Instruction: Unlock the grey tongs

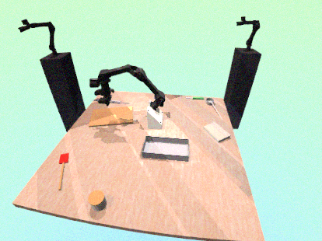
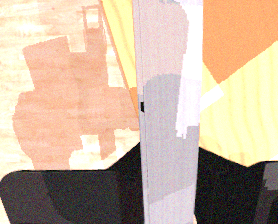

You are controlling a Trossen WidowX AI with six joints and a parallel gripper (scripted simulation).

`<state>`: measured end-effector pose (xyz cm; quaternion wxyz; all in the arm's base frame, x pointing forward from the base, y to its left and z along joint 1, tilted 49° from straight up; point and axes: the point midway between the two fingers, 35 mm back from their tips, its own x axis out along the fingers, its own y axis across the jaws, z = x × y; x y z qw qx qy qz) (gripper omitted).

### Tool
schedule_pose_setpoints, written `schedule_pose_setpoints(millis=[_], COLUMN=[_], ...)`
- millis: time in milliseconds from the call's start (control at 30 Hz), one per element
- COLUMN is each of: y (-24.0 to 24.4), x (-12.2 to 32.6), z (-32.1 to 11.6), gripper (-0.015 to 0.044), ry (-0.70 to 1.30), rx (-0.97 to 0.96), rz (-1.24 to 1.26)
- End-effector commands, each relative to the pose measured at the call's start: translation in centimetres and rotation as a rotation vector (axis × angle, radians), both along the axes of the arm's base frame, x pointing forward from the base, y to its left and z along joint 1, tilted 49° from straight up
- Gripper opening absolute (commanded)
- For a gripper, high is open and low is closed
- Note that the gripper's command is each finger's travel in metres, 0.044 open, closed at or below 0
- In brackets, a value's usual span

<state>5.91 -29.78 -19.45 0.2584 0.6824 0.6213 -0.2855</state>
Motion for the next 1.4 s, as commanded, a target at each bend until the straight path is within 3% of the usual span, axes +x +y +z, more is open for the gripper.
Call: schedule_pose_setpoints(millis=[0,333,800,1367], y=[-0.5,0.2,0.1,-0.8], x=[-3.0,-9.2,-9.3,-9.5], z=[-0.9,-3.0,-3.2,-4.7], gripper=[-0.015,-0.015,-0.015,-0.015], ry=[-0.049,-0.162,-0.163,-0.163], rx=[-0.008,0.009,-0.015,-0.272], rz=[0.057,0.172,0.168,0.119])
